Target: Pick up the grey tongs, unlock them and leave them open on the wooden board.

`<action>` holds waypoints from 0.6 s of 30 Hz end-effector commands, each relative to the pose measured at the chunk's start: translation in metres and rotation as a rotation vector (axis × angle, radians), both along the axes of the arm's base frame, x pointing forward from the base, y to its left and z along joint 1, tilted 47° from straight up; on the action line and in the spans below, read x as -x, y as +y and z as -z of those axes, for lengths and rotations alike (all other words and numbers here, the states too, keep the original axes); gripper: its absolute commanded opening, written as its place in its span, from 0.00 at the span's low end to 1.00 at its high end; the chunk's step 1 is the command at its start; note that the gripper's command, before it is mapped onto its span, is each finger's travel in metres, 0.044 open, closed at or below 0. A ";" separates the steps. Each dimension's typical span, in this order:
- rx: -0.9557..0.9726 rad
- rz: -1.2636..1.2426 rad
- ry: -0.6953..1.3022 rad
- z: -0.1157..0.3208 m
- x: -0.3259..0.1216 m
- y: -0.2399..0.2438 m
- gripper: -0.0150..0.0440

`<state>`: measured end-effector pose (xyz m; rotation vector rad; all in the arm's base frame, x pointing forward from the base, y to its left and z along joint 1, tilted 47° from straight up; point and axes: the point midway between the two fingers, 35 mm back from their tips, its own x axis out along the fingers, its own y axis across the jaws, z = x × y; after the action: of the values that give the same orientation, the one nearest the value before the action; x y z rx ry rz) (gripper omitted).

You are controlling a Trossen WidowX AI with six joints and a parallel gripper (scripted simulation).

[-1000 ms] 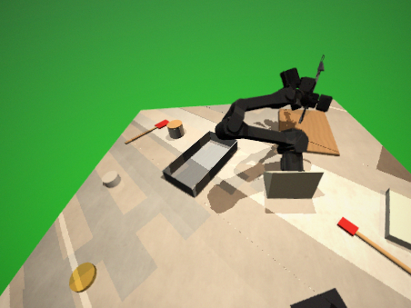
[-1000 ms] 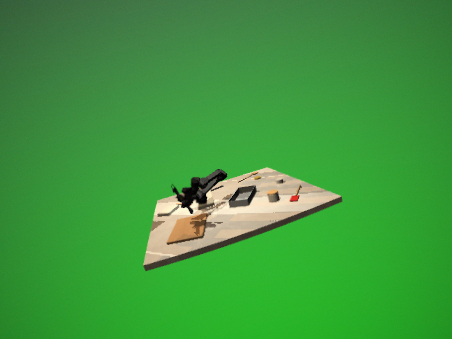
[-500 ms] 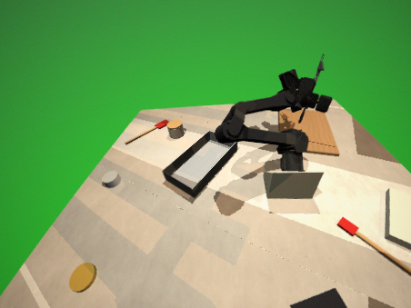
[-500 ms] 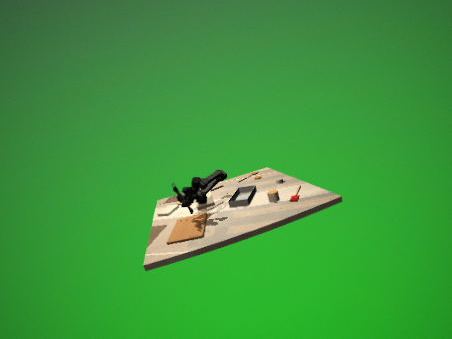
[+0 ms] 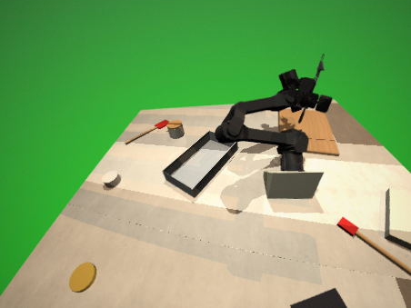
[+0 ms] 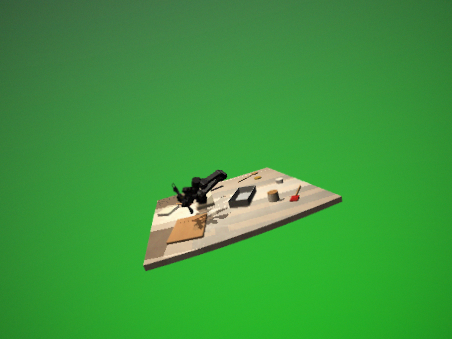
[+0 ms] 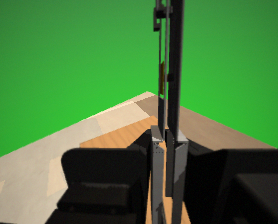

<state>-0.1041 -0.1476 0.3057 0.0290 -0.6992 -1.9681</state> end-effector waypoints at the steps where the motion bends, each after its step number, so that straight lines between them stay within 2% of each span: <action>1: 0.007 0.006 0.000 -0.001 0.000 0.001 0.00; 10: -0.010 0.007 -0.003 -0.001 0.001 0.000 0.00; 18: -0.139 0.007 -0.020 0.000 0.007 -0.007 0.00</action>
<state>-0.1108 -0.1542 0.2991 0.1227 -0.6126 -2.0120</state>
